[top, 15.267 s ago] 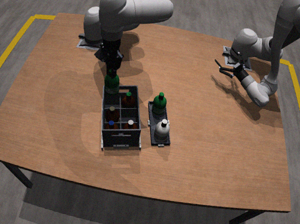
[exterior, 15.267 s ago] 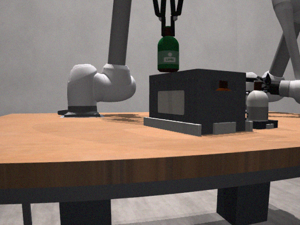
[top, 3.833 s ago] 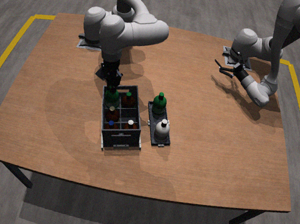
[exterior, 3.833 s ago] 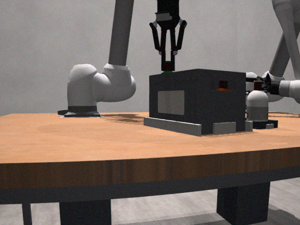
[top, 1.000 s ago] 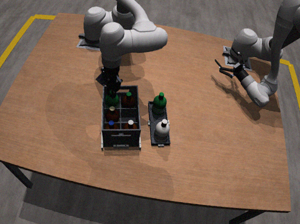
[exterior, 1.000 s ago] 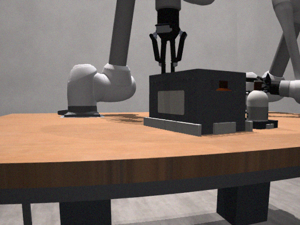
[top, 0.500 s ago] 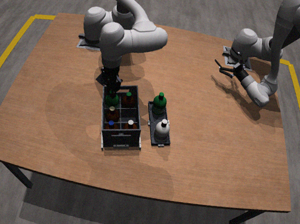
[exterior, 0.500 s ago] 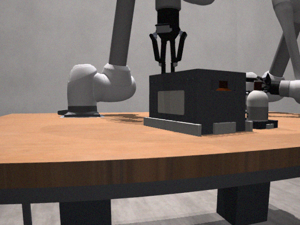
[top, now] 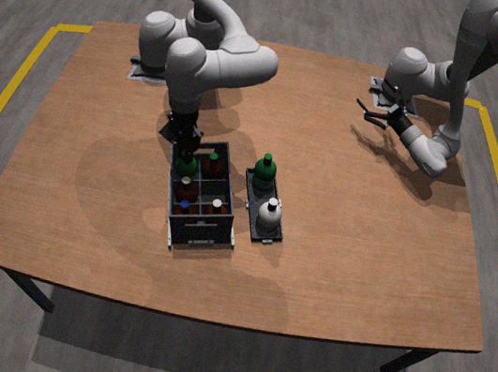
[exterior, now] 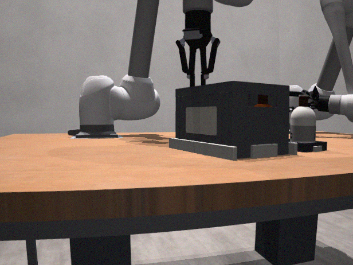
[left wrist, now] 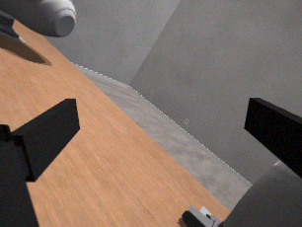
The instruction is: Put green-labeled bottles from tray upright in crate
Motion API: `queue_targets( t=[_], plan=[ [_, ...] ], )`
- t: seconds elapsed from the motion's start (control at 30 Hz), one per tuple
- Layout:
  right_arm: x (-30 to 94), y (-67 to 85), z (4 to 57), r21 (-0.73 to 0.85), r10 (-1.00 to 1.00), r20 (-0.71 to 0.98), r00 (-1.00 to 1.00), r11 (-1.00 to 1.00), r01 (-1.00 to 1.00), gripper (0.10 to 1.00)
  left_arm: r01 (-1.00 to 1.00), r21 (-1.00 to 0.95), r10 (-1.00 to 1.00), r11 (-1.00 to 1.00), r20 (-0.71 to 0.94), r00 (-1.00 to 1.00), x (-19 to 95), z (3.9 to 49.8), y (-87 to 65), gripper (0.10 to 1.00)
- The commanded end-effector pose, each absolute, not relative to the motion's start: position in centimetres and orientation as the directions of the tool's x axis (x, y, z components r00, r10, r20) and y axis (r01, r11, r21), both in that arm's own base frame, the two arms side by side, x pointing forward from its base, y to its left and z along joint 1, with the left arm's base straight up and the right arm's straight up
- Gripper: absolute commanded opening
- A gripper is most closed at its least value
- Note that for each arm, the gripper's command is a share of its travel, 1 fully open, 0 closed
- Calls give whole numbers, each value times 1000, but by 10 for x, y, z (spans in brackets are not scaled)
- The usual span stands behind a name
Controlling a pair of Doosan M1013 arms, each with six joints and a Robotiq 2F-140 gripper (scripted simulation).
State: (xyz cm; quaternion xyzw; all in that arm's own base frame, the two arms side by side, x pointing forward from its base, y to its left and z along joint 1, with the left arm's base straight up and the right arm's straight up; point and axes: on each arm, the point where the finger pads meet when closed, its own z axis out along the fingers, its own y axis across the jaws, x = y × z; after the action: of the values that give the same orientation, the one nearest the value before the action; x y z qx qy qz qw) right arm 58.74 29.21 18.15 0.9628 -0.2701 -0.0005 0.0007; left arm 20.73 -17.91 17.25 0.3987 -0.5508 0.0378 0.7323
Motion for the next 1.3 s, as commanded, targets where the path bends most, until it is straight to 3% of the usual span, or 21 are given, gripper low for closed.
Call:
queue_targets(
  t=[0.0, 1.27],
  plan=[
    [588, 292, 182, 0, -520, 0, 854, -854, -520, 99, -495, 542, -384, 679, 837, 390, 207, 173, -179, 1000],
    [588, 292, 168, 0, -520, 0, 854, -854, -520, 99, -495, 542, -384, 679, 837, 390, 207, 173, -179, 1000]
  ],
)
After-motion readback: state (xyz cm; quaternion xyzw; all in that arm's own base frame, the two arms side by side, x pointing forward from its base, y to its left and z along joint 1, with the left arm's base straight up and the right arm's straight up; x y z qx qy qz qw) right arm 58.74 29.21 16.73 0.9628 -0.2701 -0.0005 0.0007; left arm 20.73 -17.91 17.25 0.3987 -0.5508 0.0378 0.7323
